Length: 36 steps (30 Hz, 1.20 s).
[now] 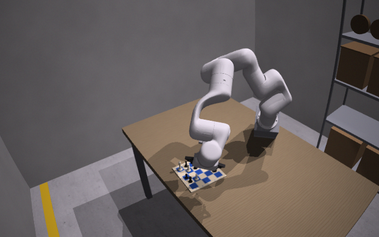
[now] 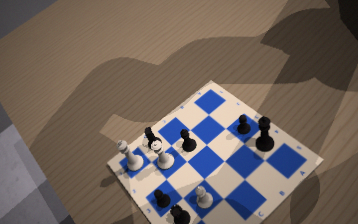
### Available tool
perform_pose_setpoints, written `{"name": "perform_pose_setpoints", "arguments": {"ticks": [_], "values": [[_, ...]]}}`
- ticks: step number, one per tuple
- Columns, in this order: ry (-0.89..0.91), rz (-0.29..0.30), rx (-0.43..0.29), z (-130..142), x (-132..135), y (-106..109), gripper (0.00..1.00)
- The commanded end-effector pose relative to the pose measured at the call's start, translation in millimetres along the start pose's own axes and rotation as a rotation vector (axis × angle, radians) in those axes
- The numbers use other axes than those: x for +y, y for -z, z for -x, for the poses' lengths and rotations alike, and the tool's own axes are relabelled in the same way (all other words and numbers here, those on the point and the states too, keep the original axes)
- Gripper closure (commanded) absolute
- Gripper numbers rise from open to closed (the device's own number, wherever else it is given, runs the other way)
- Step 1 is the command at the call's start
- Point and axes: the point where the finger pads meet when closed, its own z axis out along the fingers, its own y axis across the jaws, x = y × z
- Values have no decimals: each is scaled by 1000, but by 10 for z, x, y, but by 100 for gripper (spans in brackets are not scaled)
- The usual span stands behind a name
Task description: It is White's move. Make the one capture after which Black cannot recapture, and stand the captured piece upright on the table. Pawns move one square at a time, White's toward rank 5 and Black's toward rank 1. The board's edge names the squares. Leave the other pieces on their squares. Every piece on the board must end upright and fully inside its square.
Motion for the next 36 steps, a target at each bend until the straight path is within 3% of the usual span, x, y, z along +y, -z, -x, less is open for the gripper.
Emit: {"name": "perform_pose_setpoints", "arguments": {"ticks": [1,2,5,6,9,10,13,14,16,17,20,21,23,24,26,27,30,32,36], "values": [[-101,40,-43,-169,-323,-259,0],[-197,87,-75,-340,-470,-468,0],[-197,87,-75,-365,-503,-500,0],[-290,136,-110,-519,-597,-691,0],[-290,136,-110,-555,-635,-736,0],[-379,185,-148,-709,-703,-933,0],[-379,185,-148,-729,-719,-957,0],[-462,233,-188,-877,-763,-1156,0],[-462,233,-188,-877,-763,-1156,0],[-538,280,-230,-995,-775,-1326,0],[-538,280,-230,-995,-775,-1326,0],[-606,323,-272,-1083,-765,-1466,0],[-606,323,-272,-1083,-765,-1466,0],[-666,363,-313,-1144,-742,-1575,0],[-666,363,-313,-1144,-742,-1575,0],[-716,399,-352,-1182,-713,-1655,0],[-716,399,-352,-1182,-713,-1655,0],[-792,455,-417,-1213,-658,-1747,0],[-835,489,-459,-1216,-621,-1783,0]]}}
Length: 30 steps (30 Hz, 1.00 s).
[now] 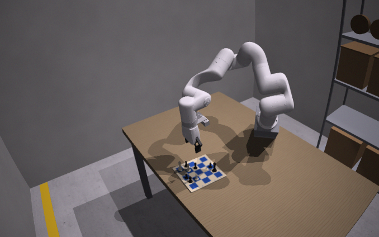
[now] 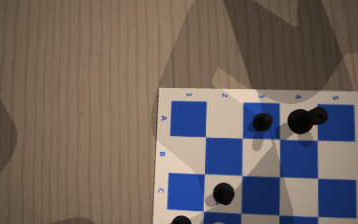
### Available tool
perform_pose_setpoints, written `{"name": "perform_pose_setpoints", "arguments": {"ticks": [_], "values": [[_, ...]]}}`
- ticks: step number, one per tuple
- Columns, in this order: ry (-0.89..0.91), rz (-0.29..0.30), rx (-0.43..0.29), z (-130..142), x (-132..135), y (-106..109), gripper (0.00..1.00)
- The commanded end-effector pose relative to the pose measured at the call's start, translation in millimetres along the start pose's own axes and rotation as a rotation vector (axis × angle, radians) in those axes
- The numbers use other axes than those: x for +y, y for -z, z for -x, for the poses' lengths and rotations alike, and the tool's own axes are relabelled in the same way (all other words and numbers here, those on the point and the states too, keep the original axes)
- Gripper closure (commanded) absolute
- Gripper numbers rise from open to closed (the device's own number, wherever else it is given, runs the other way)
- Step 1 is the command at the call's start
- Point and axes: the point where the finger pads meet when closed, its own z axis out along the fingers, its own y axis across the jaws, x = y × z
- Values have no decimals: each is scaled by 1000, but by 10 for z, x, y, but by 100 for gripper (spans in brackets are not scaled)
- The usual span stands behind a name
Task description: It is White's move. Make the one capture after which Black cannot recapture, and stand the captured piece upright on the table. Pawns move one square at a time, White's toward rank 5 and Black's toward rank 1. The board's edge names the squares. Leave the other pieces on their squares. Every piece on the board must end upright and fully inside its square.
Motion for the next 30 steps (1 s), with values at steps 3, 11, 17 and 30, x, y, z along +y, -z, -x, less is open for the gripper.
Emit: {"name": "perform_pose_setpoints", "arguments": {"ticks": [3,11,17,30], "values": [[-107,90,-108,-88,-60,-99,0],[-107,90,-108,-89,-59,-99,0],[-107,90,-108,-89,-59,-99,0],[-106,90,-108,-89,-59,-100,0]]}}
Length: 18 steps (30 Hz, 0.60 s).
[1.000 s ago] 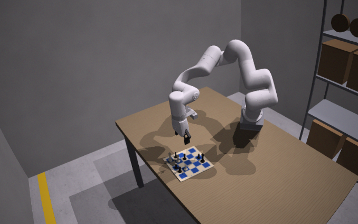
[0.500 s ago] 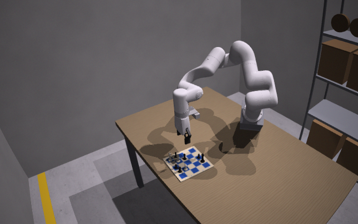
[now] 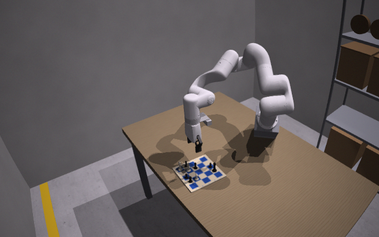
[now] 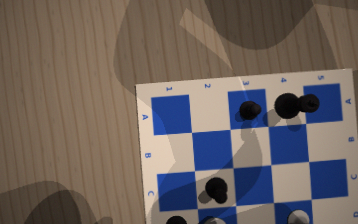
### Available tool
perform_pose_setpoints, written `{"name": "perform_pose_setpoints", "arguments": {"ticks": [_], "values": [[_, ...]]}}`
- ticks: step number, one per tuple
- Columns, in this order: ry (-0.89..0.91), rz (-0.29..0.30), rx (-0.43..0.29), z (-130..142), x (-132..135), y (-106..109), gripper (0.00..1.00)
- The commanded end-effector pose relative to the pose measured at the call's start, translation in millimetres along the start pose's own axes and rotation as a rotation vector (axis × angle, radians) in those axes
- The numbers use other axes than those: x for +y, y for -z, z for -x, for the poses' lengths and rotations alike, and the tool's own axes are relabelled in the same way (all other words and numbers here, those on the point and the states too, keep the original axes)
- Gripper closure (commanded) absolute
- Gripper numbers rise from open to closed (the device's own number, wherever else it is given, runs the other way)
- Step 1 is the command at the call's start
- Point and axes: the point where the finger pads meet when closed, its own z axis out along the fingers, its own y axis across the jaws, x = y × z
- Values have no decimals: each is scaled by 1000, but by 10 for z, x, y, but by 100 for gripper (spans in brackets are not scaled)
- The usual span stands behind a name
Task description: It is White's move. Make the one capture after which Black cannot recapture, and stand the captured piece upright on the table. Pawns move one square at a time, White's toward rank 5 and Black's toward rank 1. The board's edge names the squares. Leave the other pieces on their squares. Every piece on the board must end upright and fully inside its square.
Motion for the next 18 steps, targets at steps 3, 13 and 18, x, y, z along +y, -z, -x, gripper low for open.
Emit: {"name": "perform_pose_setpoints", "arguments": {"ticks": [3,13,18], "values": [[11,-2,-3,11,-6,12,0],[238,-1,-3,10,-4,-14,0],[379,-1,-2,10,-3,-30,0]]}}
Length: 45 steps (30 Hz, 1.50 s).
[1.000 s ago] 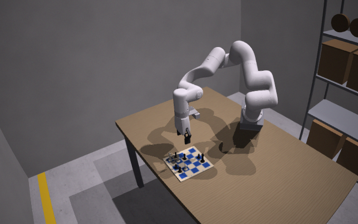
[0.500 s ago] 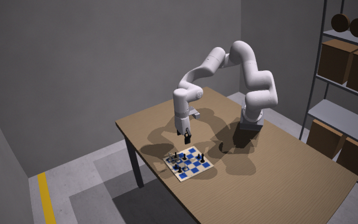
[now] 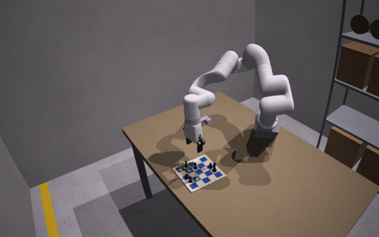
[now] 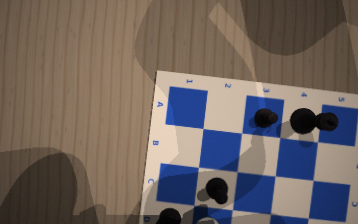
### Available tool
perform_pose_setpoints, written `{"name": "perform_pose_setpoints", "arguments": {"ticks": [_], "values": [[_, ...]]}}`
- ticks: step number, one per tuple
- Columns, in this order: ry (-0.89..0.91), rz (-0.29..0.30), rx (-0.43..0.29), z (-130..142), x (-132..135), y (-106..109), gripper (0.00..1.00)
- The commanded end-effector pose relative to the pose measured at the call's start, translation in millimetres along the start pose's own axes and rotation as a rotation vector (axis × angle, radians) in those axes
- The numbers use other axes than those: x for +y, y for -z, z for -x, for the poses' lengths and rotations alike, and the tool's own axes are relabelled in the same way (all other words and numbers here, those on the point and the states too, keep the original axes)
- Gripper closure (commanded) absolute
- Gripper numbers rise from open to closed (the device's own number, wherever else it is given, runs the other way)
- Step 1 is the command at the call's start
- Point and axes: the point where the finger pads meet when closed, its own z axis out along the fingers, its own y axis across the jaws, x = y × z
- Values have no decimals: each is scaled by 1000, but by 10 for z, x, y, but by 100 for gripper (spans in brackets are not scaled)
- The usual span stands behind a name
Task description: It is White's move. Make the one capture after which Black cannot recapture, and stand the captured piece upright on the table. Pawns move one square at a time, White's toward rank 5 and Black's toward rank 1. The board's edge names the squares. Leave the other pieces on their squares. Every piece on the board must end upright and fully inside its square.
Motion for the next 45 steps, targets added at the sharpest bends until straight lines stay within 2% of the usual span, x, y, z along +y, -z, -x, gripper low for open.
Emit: {"name": "perform_pose_setpoints", "arguments": {"ticks": [1,12,14,15,29,31,32,45], "values": [[241,4,-3,9,-7,-13,0],[658,-9,-2,9,-4,-109,0],[658,-9,-2,9,-4,-109,0],[768,-11,-1,10,-4,-120,0],[1273,-33,11,13,-6,-273,0],[1273,-33,11,13,-6,-273,0],[1384,-36,15,13,-7,-282,0],[1850,-51,33,16,-8,-362,0]]}}
